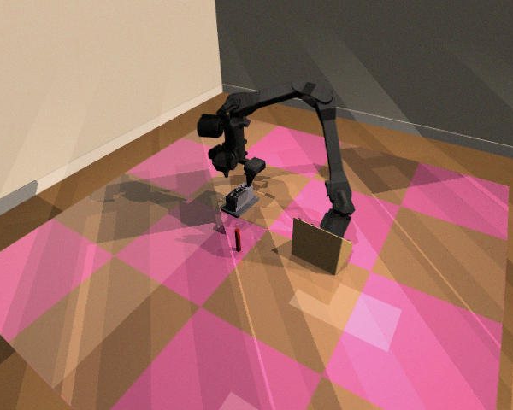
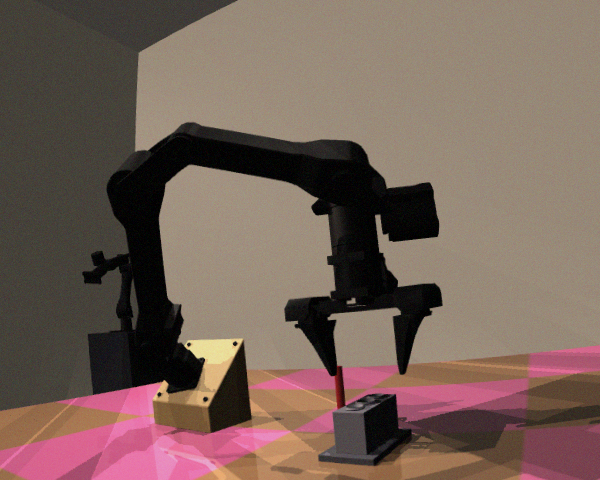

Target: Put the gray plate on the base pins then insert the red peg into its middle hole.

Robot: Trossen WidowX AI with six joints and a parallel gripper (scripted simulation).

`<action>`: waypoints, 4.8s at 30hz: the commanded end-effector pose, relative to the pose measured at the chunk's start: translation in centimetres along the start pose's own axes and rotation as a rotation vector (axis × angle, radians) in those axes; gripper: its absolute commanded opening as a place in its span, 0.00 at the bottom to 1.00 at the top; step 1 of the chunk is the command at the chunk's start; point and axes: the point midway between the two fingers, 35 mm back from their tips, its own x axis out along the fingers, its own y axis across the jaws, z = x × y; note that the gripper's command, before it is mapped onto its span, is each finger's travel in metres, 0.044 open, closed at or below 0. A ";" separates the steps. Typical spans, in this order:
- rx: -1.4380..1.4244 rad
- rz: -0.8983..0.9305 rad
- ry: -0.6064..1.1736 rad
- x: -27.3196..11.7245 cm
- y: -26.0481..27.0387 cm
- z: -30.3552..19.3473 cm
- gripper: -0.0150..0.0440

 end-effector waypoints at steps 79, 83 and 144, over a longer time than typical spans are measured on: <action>2.591 0.013 -0.003 -1.8 13.1 16.8 1.00; 2.591 0.012 -0.003 -0.5 13.4 16.7 1.00; 2.592 0.009 -0.004 5.1 13.4 16.8 0.25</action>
